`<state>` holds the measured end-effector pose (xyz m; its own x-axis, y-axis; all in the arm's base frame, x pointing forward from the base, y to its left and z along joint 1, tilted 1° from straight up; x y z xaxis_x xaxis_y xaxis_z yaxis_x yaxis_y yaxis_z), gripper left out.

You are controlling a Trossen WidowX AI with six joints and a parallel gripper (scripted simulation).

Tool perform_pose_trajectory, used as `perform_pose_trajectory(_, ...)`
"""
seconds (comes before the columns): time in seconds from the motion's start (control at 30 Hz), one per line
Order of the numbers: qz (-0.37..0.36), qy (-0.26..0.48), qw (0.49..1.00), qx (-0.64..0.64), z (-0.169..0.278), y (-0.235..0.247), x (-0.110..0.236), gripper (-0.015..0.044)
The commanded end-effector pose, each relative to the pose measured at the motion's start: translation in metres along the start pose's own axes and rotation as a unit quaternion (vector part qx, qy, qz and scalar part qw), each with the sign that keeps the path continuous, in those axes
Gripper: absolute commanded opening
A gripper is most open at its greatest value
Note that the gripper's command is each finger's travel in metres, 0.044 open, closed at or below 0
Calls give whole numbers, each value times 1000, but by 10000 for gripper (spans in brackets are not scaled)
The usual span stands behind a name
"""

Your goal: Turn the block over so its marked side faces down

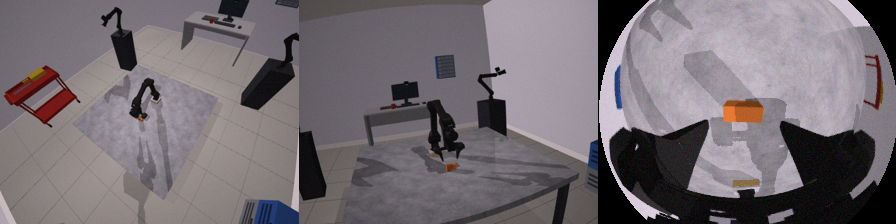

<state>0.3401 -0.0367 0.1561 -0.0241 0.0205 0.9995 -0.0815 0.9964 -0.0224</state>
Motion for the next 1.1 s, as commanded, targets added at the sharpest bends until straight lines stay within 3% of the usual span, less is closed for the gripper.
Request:
perform_pose_trajectory(0.0,-2,3,1000,0,0,1,-14,440)
perform_pose_trajectory(0.87,-2,3,1000,0,0,1,-47,440)
perform_pose_trajectory(1.07,-2,3,1000,0,0,1,-47,282)
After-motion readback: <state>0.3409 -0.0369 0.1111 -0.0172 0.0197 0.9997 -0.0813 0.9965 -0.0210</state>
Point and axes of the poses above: the point midway between the two fingers, 35 mm back from their tips, its own x axis back along the fingers, its own y axis across the jaws, z = x × y, the point moved 8 cm from there along x, back along the fingers, and after that the axes turned 14 degrees about x, right-handed, at the moved point
